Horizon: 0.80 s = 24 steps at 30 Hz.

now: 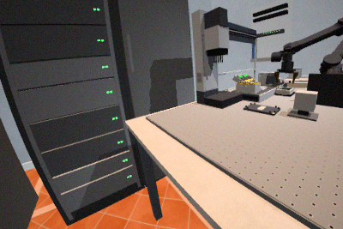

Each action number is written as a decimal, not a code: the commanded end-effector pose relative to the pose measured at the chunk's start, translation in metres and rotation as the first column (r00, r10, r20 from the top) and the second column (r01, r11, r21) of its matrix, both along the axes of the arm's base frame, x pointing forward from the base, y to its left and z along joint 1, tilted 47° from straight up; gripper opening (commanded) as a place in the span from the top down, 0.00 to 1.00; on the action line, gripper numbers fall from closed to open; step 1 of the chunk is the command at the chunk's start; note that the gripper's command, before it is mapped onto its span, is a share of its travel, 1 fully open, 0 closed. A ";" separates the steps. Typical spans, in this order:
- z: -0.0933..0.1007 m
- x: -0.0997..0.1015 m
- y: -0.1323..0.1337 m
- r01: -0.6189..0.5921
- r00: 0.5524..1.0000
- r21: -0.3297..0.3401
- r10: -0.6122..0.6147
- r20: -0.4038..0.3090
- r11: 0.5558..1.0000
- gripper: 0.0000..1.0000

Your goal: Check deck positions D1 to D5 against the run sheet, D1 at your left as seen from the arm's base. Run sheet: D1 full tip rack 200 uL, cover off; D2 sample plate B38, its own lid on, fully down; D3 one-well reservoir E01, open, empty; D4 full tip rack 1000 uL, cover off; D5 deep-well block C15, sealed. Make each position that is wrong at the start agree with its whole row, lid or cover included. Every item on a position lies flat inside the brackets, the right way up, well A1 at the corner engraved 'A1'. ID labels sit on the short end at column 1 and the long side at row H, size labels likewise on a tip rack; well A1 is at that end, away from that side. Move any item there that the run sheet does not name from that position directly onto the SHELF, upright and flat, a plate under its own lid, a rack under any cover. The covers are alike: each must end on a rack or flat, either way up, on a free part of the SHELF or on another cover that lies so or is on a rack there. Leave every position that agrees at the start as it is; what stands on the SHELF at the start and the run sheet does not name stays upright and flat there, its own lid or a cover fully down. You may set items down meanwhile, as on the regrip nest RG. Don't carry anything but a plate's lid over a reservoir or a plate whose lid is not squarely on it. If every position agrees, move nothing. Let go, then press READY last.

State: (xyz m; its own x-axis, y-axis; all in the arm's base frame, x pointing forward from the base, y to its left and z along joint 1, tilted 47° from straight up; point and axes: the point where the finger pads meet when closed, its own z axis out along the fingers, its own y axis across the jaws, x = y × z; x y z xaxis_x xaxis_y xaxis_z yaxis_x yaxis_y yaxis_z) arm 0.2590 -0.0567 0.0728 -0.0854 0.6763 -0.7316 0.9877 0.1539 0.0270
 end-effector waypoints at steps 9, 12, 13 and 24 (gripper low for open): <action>0.025 0.010 0.019 0.008 0.999 0.015 -0.008 0.052 1.000 0.00; 0.026 0.008 0.023 0.008 0.999 0.013 -0.008 0.044 1.000 0.00; 0.027 0.007 0.023 0.008 0.999 0.013 -0.008 0.042 1.000 0.00; 0.040 0.007 0.036 0.008 0.999 0.019 -0.009 0.051 1.000 0.00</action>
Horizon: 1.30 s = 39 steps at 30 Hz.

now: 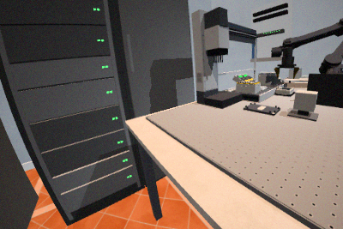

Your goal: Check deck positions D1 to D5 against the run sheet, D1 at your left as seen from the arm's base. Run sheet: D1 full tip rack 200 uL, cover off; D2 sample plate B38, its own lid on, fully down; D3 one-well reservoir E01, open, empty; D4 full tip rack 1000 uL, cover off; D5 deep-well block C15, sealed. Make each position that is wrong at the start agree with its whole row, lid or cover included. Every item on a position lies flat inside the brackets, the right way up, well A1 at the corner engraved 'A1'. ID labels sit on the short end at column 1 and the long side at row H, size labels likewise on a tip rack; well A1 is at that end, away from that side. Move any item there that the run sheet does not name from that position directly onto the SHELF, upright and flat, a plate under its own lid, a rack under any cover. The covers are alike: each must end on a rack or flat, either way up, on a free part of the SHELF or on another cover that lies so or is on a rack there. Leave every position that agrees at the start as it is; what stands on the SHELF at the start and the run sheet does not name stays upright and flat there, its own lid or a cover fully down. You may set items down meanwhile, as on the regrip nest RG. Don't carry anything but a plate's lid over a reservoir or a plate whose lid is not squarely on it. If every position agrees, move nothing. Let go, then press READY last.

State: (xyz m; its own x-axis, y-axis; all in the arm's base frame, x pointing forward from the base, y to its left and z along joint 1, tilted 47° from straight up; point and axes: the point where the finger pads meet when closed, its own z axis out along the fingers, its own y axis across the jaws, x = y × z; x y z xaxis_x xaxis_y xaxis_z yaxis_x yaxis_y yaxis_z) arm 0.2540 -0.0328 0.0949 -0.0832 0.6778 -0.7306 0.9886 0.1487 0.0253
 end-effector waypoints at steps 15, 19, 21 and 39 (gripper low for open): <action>0.032 0.009 0.028 0.002 0.999 0.019 -0.003 0.050 1.000 0.00; 0.037 0.008 0.033 0.003 0.999 0.020 -0.004 0.050 1.000 0.00; 0.039 0.007 0.036 0.003 0.999 0.020 -0.004 0.050 1.000 0.00; 0.054 0.002 0.055 -0.036 0.999 0.008 0.036 -0.005 0.999 0.00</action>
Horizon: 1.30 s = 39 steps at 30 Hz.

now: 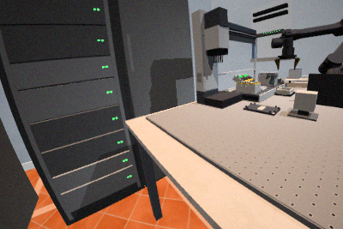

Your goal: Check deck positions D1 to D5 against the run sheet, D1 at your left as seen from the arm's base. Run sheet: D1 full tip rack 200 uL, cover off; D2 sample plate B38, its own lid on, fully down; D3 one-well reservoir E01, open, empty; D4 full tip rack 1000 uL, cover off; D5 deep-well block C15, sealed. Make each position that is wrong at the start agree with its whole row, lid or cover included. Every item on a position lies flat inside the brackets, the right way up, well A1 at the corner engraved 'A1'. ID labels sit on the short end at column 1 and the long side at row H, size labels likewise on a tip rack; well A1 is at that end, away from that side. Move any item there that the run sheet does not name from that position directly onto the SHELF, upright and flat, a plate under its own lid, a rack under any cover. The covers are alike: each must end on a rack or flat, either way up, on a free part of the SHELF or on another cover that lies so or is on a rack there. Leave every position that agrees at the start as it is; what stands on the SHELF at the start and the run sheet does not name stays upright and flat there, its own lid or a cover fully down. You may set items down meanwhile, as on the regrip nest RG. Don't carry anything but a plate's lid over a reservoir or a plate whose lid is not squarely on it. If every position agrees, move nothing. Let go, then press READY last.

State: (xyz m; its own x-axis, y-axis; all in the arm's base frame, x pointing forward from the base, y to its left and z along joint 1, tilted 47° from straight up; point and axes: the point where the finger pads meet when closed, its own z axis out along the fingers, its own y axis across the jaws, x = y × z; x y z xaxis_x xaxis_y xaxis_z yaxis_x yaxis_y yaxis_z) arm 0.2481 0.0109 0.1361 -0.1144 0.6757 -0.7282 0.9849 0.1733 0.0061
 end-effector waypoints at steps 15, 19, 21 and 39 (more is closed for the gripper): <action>0.028 0.006 0.028 -0.056 0.998 0.001 0.056 -0.033 0.998 0.00; 0.031 0.004 0.032 -0.069 0.996 -0.002 0.069 -0.050 0.998 0.00; 0.035 0.005 0.035 -0.075 0.996 -0.001 0.075 -0.053 0.997 0.00; 0.043 -0.003 0.033 -0.084 0.994 -0.008 0.083 -0.074 0.996 0.00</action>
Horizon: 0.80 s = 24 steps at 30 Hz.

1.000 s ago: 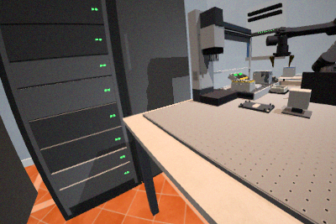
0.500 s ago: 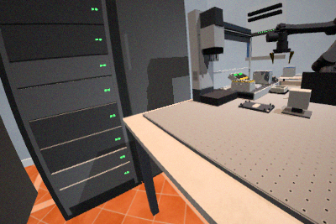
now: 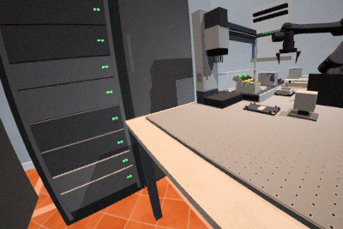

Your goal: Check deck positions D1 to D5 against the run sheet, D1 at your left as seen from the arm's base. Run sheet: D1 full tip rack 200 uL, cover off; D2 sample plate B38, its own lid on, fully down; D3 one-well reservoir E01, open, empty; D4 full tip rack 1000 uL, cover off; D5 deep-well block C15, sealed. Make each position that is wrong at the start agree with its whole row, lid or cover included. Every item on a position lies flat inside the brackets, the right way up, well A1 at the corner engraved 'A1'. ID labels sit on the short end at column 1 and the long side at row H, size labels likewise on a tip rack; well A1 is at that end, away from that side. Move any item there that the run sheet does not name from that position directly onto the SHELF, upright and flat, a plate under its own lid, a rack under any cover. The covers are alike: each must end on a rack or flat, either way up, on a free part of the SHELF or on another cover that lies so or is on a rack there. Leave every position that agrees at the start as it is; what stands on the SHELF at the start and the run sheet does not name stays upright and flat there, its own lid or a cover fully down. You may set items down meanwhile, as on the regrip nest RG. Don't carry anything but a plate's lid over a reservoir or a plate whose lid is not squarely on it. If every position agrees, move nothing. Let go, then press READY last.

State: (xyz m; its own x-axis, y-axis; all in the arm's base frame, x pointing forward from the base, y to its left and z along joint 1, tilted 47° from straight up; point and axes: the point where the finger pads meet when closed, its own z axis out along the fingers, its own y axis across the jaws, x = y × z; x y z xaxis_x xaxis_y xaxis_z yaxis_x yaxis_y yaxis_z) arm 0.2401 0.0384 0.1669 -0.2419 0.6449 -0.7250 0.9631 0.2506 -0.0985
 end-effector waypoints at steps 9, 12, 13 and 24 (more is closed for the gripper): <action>0.012 0.006 0.004 0.004 1.000 0.013 -0.004 0.028 1.000 0.00; 0.012 0.006 0.004 0.004 1.000 0.013 -0.004 0.028 1.000 0.00; 0.012 0.006 0.004 0.004 1.000 0.013 -0.004 0.028 1.000 0.00; 0.012 0.006 0.004 0.004 1.000 0.013 -0.004 0.028 1.000 0.00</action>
